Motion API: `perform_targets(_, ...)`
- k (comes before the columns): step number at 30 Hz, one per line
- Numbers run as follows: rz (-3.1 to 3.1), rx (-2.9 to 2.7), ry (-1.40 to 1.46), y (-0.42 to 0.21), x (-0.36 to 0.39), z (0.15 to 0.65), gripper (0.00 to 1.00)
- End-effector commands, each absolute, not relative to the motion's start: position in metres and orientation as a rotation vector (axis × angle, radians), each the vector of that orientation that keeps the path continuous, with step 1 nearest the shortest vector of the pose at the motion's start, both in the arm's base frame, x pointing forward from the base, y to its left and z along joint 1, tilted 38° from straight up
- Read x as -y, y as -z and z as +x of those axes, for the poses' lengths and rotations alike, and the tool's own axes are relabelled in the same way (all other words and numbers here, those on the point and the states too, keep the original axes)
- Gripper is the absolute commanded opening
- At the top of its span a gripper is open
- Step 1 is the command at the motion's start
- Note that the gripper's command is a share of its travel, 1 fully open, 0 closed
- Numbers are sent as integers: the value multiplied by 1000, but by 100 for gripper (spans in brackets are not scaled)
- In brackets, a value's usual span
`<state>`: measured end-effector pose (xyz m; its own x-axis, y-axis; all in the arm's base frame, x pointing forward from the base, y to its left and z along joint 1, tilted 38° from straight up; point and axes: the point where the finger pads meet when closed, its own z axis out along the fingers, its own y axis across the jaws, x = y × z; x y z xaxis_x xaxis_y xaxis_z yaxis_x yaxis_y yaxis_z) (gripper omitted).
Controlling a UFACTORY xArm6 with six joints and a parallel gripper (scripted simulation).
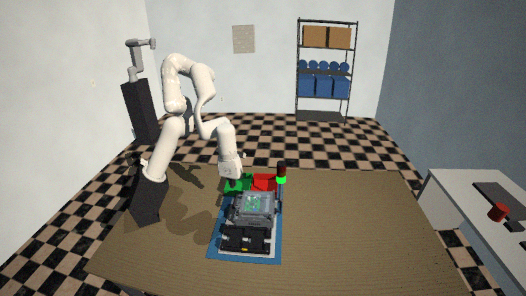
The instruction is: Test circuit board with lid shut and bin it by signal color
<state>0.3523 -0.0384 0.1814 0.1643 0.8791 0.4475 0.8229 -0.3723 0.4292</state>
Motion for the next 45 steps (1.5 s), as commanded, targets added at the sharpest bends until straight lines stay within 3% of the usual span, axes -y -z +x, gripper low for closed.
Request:
perform_targets(1, 2474, -1565, -1010, -182, 39, 353, 0)
perform_targets(27, 3164, -472, -1040, -182, 39, 353, 0)
perform_targets(45, 3323, 99, -995, -182, 39, 353, 0)
